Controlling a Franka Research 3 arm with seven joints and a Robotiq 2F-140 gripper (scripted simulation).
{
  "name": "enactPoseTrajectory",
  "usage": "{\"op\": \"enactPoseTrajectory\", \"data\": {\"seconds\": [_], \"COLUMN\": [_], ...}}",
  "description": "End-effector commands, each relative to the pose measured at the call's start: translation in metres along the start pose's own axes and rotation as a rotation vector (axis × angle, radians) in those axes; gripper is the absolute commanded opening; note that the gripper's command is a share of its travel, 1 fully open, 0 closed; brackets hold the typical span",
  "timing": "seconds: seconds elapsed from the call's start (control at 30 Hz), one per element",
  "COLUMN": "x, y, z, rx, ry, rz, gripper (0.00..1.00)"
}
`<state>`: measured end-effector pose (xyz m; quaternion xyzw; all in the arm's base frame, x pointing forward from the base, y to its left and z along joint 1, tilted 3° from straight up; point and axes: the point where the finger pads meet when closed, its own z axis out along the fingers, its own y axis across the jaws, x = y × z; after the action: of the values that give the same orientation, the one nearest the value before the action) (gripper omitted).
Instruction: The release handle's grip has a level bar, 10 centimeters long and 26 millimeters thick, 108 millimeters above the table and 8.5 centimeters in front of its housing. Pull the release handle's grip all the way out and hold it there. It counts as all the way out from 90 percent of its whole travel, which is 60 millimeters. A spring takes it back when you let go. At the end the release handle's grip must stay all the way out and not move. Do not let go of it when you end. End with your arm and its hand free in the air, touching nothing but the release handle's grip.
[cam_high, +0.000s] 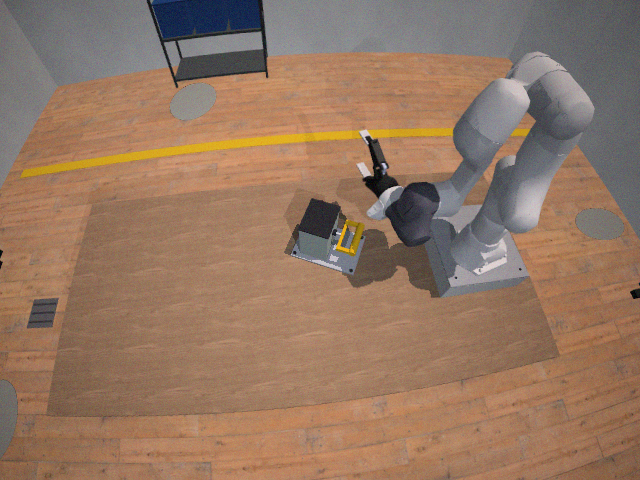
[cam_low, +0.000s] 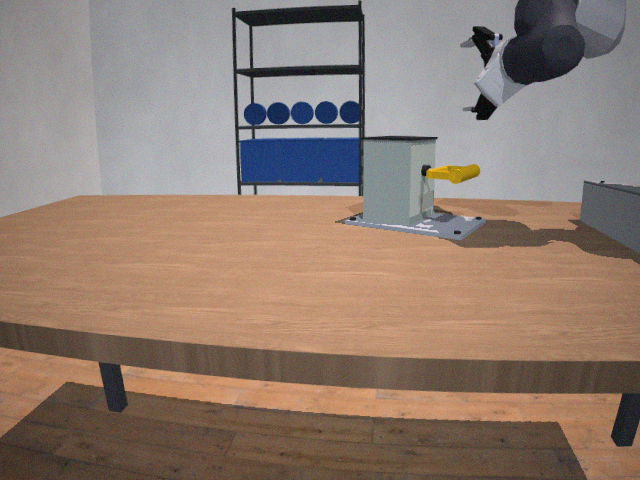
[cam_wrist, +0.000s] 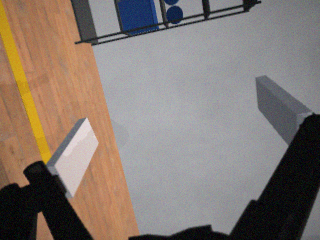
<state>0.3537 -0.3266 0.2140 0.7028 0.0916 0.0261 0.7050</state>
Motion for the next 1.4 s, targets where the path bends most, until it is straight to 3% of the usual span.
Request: {"op": "enactPoseTrajectory", "data": {"seconds": [0.0, 0.63, 0.7, 0.8, 0.9, 0.97, 1.1, 1.13, 1.27, 1.3, 1.37], "x": [0.000, -0.002, -0.010, -0.031, -0.033, -0.042, -0.042, -0.051, -0.052, -0.059, -0.062], "y": [0.000, -0.002, -0.007, -0.023, -0.025, -0.033, -0.034, -0.042, -0.044, -0.052, -0.056], "z": [0.000, 0.000, 0.000, -0.003, -0.004, -0.007, -0.007, -0.012, -0.013, -0.017, -0.020], "rx": [0.000, 0.008, 0.034, 0.122, 0.132, 0.182, 0.186, 0.238, 0.252, 0.301, 0.330], "ry": [0.000, -0.010, -0.040, -0.119, -0.127, -0.159, -0.162, -0.190, -0.196, -0.216, -0.226], "rz": [0.000, -0.013, -0.053, -0.167, -0.179, -0.233, -0.237, -0.288, -0.300, -0.343, -0.367], "gripper": [1.00, 1.00, 1.00, 1.00, 1.00, 1.00, 1.00, 1.00, 1.00, 1.00, 1.00]}}
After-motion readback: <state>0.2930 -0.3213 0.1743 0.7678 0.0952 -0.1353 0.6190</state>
